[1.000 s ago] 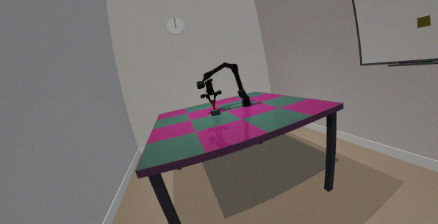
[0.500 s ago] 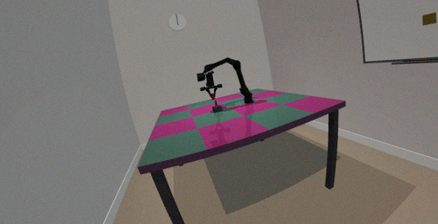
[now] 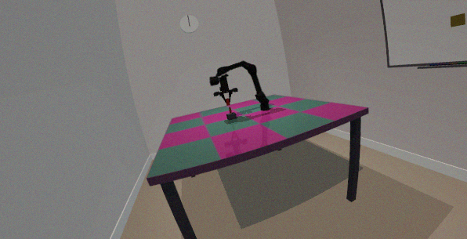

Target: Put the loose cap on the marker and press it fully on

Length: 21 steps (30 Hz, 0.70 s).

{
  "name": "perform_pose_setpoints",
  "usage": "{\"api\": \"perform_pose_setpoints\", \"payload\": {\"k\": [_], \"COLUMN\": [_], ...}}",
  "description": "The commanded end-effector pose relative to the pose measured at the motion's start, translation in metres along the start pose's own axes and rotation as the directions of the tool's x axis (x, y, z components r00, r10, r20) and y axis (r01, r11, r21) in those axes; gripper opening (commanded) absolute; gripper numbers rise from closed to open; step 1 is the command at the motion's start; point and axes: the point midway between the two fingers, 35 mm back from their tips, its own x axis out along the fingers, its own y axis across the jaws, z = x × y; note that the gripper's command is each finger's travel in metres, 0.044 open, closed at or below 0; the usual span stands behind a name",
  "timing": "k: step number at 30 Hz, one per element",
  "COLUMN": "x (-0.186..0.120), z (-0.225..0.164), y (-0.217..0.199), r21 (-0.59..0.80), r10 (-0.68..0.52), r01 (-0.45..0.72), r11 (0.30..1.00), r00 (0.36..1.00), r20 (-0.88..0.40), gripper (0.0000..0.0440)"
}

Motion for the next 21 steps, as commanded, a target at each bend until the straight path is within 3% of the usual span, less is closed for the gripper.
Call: {"api": "perform_pose_setpoints", "payload": {"k": [1,21], "x": [0.002,0.044], "z": [-0.003,-0.001], "y": [-0.001,-0.008], "r21": [0.003,-0.028], "r10": [-0.015,-0.105], "r01": [0.015,0.105], "r11": [1.000,0.994], "r00": [1.000,0.994], "r20": [-0.001,0.008], "gripper": [0.0033,0.0015]}}
